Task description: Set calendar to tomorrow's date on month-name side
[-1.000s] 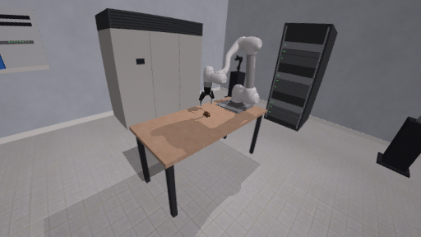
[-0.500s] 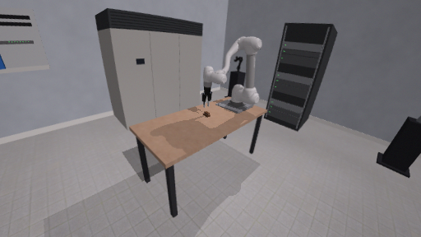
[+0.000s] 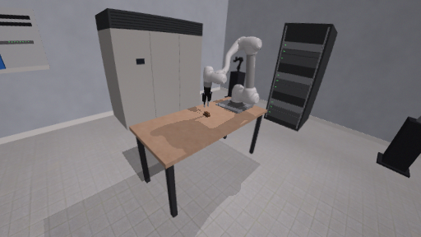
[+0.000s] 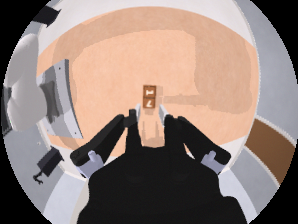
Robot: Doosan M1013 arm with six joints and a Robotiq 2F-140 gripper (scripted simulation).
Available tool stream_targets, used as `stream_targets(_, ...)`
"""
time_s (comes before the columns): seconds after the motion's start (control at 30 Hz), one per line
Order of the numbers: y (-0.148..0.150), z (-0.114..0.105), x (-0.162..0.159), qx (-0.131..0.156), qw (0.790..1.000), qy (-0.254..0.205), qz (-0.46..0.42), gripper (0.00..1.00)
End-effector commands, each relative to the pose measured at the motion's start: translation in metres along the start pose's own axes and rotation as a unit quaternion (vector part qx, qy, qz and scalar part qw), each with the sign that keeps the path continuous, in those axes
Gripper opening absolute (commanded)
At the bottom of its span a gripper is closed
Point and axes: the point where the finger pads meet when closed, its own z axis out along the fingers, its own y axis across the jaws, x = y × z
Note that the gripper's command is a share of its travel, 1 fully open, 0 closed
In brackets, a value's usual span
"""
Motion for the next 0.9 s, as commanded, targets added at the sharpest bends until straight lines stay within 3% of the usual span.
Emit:
stream_targets(0.0,0.0,-0.0001,0.0,0.0,1.0,0.0,0.0,0.29)
stream_targets(0.87,0.0,0.009,-0.0001,0.0,1.0,0.0,0.0,0.29)
